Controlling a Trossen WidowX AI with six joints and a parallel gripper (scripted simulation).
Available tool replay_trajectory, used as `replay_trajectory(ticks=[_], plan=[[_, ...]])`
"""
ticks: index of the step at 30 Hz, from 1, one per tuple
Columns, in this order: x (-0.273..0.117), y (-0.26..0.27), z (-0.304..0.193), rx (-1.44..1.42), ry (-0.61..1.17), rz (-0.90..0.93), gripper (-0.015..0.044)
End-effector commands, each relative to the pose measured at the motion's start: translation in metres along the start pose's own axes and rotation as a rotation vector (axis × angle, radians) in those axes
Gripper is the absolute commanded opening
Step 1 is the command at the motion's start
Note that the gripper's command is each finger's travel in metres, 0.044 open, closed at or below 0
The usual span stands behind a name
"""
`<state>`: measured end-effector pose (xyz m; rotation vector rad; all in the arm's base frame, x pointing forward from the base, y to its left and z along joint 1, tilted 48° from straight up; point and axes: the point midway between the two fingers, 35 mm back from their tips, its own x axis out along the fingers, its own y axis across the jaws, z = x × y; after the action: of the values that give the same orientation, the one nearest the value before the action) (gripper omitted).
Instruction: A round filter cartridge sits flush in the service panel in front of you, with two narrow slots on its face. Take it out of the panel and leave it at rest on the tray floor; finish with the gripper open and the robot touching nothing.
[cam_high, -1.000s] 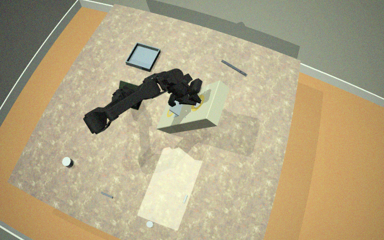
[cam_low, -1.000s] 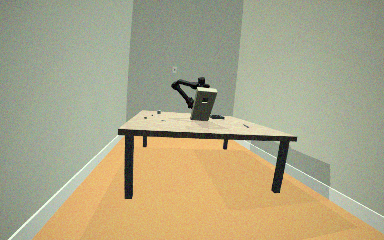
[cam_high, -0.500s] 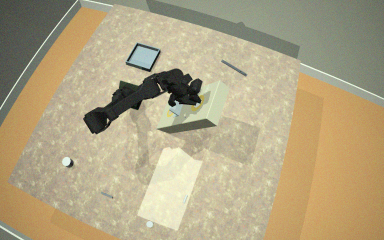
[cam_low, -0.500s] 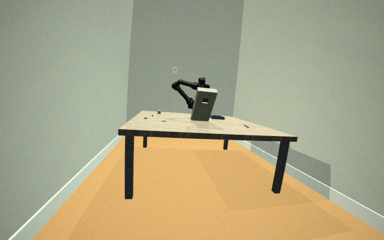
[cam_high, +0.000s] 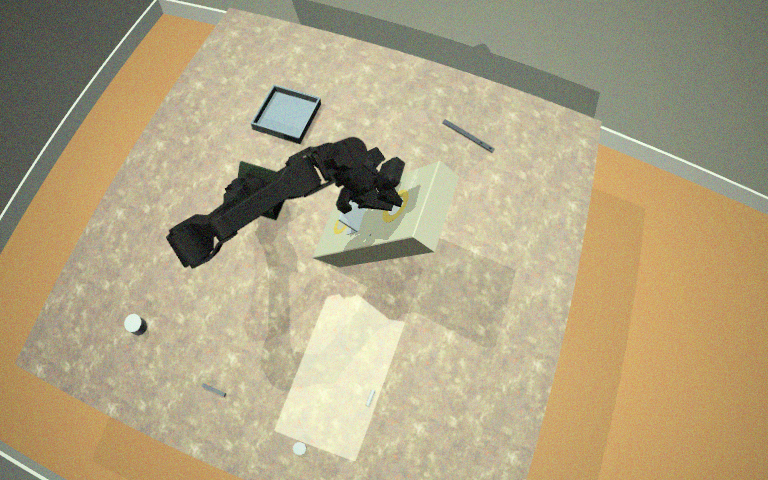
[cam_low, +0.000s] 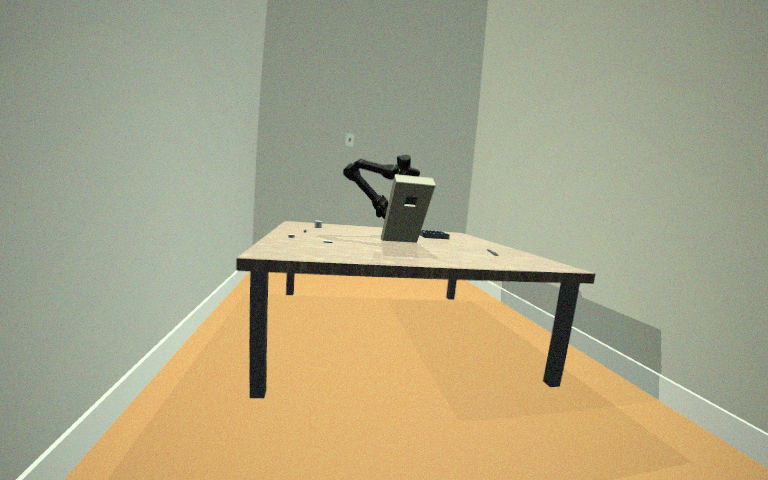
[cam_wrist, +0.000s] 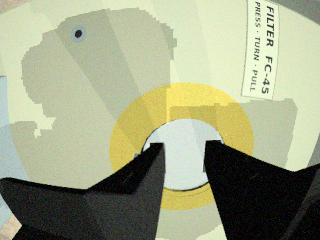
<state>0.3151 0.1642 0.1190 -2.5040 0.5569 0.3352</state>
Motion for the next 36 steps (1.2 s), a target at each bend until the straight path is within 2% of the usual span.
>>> replay_trajectory(ticks=[1,18,19,36], plan=[[0.011,0.001,-0.003,0.034,-0.004,0.016,0.0],[0.011,0.001,-0.003,0.034,-0.004,0.016,0.0],[-0.001,0.0,0.0,0.002,-0.001,0.001,0.0],[-0.059,0.0,0.002,0.028,-0.015,0.024,0.0]])
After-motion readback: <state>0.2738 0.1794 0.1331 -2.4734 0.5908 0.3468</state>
